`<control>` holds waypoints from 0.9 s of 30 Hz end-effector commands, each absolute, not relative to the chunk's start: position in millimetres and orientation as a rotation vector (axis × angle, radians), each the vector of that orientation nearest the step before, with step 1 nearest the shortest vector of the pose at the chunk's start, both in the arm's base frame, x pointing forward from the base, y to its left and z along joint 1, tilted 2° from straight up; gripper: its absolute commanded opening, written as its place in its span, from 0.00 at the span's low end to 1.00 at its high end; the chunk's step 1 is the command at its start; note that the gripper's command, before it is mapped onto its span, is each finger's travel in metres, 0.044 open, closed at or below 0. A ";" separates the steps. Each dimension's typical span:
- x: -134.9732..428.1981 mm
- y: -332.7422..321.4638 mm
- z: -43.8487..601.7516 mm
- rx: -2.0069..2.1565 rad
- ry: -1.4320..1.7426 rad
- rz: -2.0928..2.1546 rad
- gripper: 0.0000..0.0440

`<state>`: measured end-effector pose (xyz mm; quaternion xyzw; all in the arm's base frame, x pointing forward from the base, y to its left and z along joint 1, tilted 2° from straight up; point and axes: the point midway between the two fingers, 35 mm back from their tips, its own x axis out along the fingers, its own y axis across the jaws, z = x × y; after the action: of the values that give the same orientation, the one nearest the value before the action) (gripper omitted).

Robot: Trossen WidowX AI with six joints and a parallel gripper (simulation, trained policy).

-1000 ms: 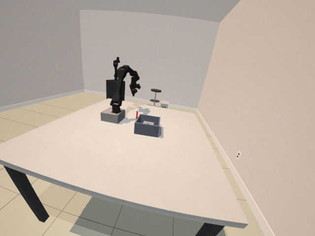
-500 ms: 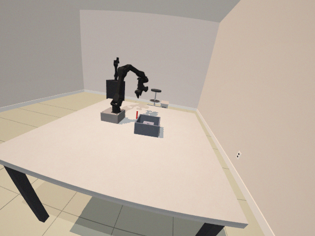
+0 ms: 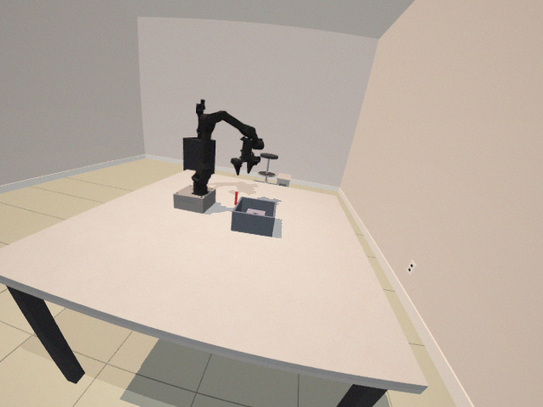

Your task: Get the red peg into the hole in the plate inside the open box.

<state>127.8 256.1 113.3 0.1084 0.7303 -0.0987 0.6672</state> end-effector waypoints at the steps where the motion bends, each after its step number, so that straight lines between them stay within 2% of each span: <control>1: 133.5 231.2 103.4 0.277 1.640 -0.342 1.00; 13: 139.1 174.0 69.2 0.347 1.608 -0.609 1.00; 27: 139.2 152.2 20.1 0.373 1.575 -0.680 1.00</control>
<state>141.3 158.0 31.9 0.1665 0.6931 -0.2891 0.6391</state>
